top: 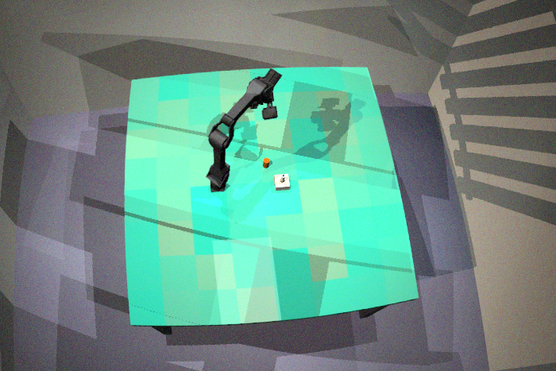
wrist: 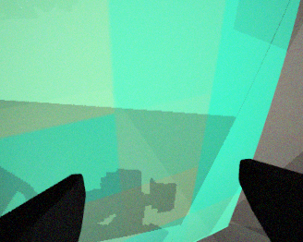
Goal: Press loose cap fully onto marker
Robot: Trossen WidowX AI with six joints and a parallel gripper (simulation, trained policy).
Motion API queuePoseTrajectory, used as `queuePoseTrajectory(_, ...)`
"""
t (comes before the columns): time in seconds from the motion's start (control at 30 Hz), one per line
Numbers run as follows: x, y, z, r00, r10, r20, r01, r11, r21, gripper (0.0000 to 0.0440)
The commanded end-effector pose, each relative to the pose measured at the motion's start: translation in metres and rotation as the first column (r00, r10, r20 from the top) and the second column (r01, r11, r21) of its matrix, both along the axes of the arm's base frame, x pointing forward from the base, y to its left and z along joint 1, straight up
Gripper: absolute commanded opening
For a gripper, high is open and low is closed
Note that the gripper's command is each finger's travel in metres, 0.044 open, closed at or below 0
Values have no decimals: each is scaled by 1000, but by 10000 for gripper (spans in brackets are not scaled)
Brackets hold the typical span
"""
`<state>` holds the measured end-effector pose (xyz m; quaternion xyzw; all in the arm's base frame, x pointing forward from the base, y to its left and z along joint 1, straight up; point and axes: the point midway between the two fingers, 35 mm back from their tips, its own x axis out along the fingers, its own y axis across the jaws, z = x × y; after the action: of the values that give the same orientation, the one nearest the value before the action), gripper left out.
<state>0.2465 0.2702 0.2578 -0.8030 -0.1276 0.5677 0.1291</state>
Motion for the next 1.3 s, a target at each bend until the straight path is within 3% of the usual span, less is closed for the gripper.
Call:
queuePoseTrajectory(0.0, 1, -15, -7, 999, -26, -36, 25, 999, -28, 319)
queuePoseTrajectory(1.27, 10, -117, -39, 936, -262, -234, 207, 950, -235, 315)
